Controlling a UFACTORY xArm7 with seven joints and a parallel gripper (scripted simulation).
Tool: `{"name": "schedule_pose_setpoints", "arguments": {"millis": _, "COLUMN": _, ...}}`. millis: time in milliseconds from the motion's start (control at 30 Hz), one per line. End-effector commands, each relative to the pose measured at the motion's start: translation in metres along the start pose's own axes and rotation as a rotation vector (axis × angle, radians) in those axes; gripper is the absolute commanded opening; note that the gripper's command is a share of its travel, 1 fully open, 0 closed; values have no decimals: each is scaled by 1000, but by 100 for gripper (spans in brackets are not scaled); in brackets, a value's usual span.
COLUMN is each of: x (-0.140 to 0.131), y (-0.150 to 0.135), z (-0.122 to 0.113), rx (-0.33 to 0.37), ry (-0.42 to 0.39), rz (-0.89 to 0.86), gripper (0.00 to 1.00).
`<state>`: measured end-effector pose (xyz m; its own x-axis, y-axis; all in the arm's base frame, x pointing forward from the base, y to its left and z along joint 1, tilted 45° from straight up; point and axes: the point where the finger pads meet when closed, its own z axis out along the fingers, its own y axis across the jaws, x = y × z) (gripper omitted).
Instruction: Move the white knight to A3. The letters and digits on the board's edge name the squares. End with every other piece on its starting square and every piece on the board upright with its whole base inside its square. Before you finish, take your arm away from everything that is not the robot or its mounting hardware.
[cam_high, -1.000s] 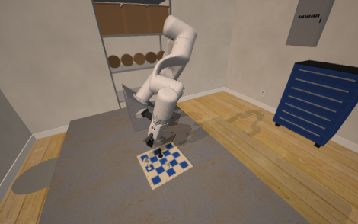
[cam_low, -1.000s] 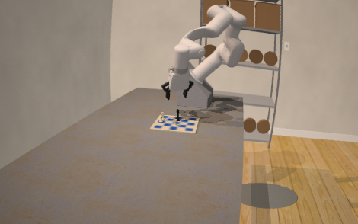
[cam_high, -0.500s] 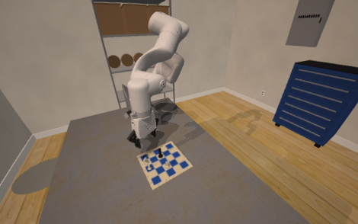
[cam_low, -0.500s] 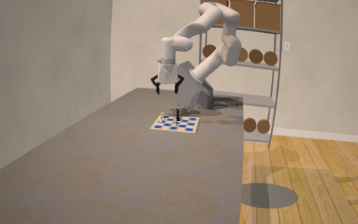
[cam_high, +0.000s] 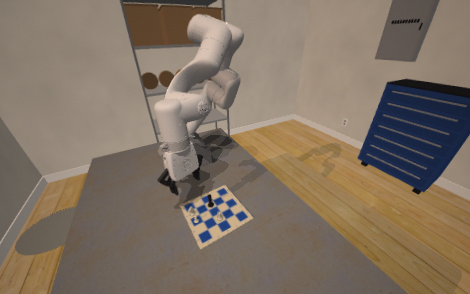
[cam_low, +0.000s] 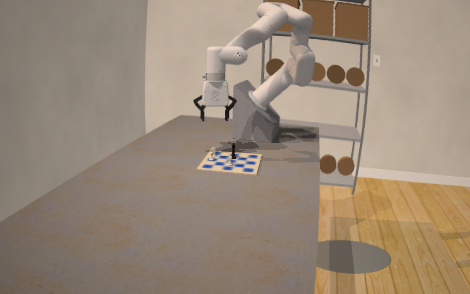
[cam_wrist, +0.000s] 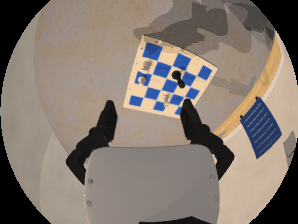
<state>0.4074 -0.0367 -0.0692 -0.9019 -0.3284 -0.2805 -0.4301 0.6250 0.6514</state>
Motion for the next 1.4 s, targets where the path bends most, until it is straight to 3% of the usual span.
{"name": "schedule_pose_setpoints", "arguments": {"millis": 0, "x": 0, "y": -2, "z": -2, "rx": 5, "ry": -3, "rz": 2, "gripper": 100}}
{"name": "schedule_pose_setpoints", "arguments": {"millis": 367, "x": 0, "y": -2, "z": 7, "rx": 5, "ry": -3, "rz": 2, "gripper": 100}}
{"name": "schedule_pose_setpoints", "arguments": {"millis": 500, "x": 1, "y": -1, "z": 36, "rx": 5, "ry": -1, "rz": 3, "gripper": 100}}
{"name": "schedule_pose_setpoints", "arguments": {"millis": 567, "x": 1, "y": -1, "z": 39, "rx": 5, "ry": -1, "rz": 3, "gripper": 100}}
{"name": "schedule_pose_setpoints", "arguments": {"millis": 600, "x": 1, "y": -1, "z": 39, "rx": 5, "ry": -1, "rz": 3, "gripper": 39}}
{"name": "schedule_pose_setpoints", "arguments": {"millis": 1367, "x": 1, "y": -1, "z": 39, "rx": 5, "ry": -1, "rz": 3, "gripper": 39}}
